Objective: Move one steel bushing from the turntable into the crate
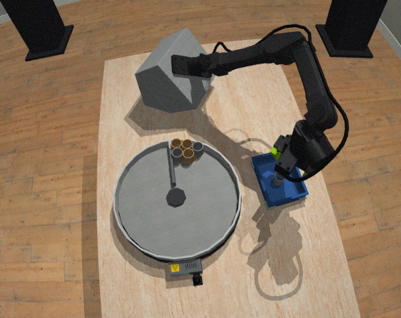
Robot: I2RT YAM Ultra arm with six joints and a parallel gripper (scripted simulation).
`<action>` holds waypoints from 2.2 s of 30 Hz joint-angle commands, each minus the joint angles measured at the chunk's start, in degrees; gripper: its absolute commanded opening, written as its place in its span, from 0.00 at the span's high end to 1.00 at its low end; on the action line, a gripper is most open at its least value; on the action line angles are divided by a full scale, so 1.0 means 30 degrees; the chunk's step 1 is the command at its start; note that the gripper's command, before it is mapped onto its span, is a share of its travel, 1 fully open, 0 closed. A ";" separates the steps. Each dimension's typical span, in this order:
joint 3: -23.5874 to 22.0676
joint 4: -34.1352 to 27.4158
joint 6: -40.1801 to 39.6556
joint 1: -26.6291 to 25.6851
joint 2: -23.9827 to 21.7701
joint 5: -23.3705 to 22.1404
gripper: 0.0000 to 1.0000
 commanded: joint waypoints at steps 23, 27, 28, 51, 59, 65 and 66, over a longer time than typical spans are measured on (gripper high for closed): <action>0.1540 -0.2505 -0.1399 -0.0719 0.0108 -0.0352 0.00; 0.1540 -0.2506 -0.1399 -0.0719 0.0108 -0.0352 0.00; 0.1540 -0.2506 -0.1399 -0.0719 0.0108 -0.0352 0.00; 0.1541 -0.2507 -0.1399 -0.0719 0.0108 -0.0352 0.00; 0.1541 -0.2507 -0.1399 -0.0719 0.0108 -0.0352 0.00; 0.1541 -0.2507 -0.1399 -0.0719 0.0108 -0.0352 0.00; 0.1541 -0.2507 -0.1399 -0.0719 0.0108 -0.0352 0.00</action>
